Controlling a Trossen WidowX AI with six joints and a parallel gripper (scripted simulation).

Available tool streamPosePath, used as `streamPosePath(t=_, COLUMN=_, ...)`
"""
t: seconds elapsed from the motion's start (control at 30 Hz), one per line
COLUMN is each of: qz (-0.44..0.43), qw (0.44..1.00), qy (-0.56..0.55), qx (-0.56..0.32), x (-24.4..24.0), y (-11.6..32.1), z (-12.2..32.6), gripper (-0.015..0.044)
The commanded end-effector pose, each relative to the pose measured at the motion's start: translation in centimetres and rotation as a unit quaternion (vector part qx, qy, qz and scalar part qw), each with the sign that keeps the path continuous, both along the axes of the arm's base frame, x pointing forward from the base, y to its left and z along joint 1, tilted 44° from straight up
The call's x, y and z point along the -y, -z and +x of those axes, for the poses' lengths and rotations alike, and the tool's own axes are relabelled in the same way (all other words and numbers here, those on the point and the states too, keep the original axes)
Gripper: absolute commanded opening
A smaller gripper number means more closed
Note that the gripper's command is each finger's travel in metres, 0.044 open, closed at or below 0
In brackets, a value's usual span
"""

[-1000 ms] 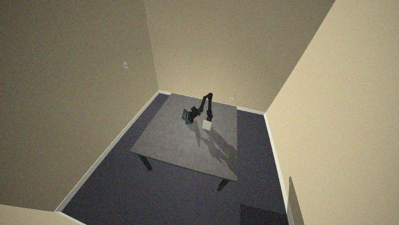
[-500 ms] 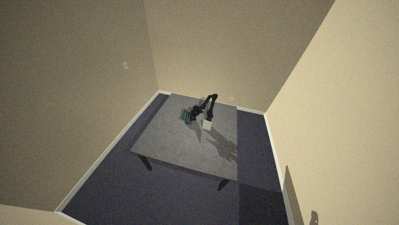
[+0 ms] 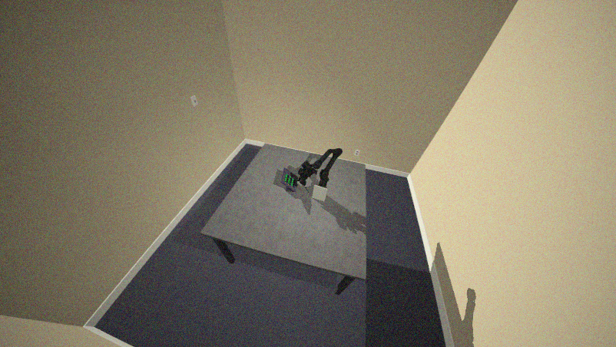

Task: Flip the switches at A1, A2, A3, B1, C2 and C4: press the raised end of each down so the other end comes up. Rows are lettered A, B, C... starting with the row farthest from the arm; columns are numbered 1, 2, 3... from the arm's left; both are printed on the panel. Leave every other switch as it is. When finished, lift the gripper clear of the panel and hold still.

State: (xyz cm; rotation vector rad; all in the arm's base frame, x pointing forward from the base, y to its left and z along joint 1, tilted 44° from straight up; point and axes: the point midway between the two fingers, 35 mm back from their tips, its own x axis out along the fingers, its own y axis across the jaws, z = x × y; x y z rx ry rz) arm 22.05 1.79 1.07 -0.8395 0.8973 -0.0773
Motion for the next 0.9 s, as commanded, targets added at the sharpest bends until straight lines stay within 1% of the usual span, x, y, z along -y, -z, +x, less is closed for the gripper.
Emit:
streamPosePath(t=0.0, qz=0.000, qw=1.000, qy=-0.004, qx=-0.002, x=0.6, y=0.9, z=0.3, gripper=0.0000)
streamPosePath(t=0.13, qz=0.001, qw=1.000, qy=-0.011, qx=0.006, x=1.7, y=2.4, z=1.7, gripper=0.0000)
streamPosePath(t=0.87, qz=0.000, qw=1.000, qy=-0.011, qx=0.006, x=2.6, y=3.7, z=3.0, gripper=0.0000)
